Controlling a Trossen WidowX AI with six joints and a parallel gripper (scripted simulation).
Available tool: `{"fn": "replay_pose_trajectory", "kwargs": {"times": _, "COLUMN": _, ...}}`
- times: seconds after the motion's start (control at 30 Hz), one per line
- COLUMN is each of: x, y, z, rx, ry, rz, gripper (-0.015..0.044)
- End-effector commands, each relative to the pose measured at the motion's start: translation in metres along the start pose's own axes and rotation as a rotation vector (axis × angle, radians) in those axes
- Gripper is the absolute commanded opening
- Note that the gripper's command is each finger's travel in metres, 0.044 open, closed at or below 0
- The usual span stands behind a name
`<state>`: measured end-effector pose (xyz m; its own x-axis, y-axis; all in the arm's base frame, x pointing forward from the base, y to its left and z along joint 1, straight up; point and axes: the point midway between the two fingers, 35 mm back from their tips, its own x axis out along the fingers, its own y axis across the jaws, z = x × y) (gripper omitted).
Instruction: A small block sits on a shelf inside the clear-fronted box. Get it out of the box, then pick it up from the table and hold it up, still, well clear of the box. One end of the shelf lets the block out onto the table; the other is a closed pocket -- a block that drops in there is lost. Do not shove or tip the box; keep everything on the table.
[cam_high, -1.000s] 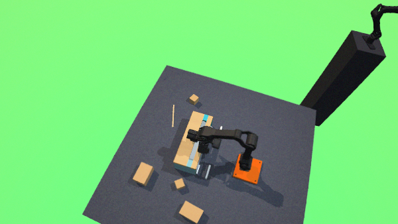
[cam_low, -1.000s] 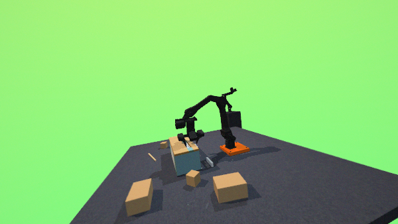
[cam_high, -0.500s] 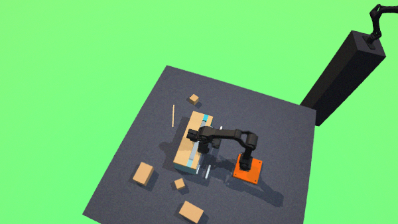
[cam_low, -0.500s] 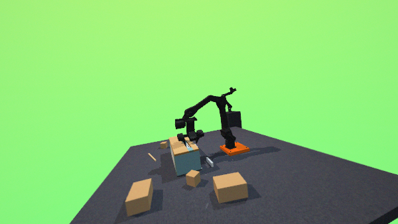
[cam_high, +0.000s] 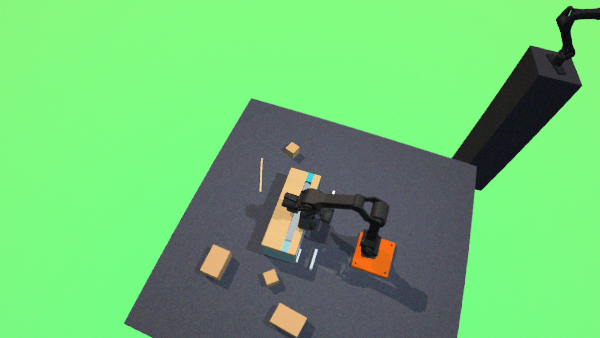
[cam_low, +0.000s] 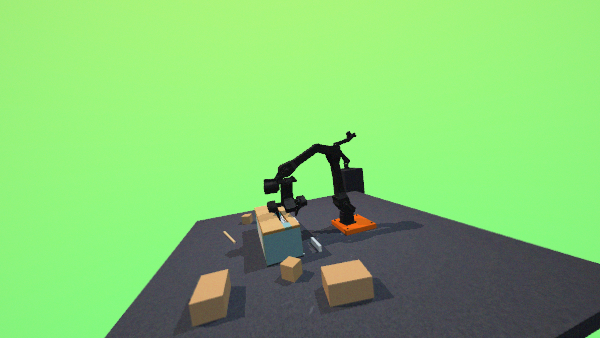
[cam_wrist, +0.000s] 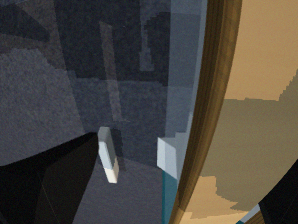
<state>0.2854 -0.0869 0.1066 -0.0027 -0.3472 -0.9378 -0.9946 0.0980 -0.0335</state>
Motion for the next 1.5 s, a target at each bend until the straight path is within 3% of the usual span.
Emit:
{"fn": "replay_pose_trajectory", "kwargs": {"times": 0.0, "x": 0.001, "y": 0.000, "z": -0.004, "rx": -0.001, "ry": 0.003, "rz": 0.000, "gripper": 0.0400}}
{"fn": "replay_pose_trajectory", "kwargs": {"times": 1.47, "x": 0.009, "y": 0.000, "z": -0.024, "rx": -0.001, "ry": 0.005, "rz": 0.000, "gripper": 0.0400}}
